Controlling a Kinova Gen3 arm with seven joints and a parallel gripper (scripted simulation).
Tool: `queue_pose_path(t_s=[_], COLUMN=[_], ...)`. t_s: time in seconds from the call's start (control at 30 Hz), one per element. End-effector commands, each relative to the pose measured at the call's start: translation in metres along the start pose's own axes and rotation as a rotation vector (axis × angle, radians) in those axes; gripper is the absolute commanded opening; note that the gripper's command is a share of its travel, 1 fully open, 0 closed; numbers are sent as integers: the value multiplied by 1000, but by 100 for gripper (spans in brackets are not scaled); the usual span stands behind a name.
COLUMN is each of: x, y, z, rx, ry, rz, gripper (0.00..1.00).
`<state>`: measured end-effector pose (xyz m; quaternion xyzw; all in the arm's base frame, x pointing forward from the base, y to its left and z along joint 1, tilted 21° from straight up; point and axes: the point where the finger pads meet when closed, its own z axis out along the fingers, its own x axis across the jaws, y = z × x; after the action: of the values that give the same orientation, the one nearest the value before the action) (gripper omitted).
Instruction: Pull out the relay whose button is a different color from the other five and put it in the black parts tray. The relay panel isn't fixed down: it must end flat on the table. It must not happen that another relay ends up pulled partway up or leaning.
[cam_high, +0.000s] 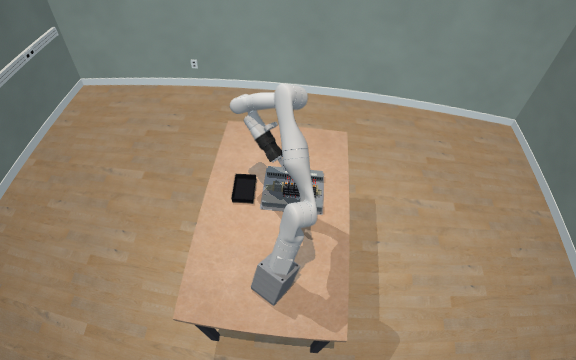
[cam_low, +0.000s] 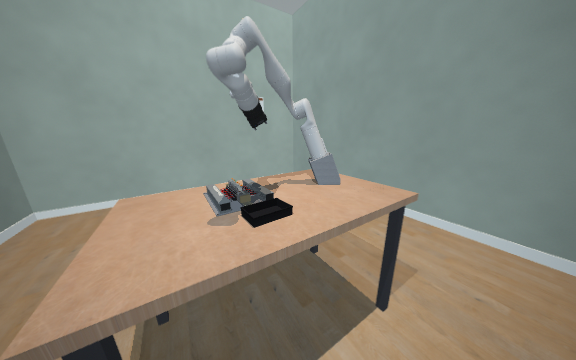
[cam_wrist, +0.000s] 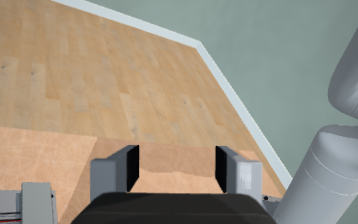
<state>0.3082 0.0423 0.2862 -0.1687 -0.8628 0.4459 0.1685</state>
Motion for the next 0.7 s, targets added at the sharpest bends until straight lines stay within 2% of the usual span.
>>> queue_pose_path(t_s=[0.0,0.67], x=[0,0], y=[0,0], z=[0,0], rx=[-1,-1], ry=[-1,-1], rz=[0,0], gripper=[100,98])
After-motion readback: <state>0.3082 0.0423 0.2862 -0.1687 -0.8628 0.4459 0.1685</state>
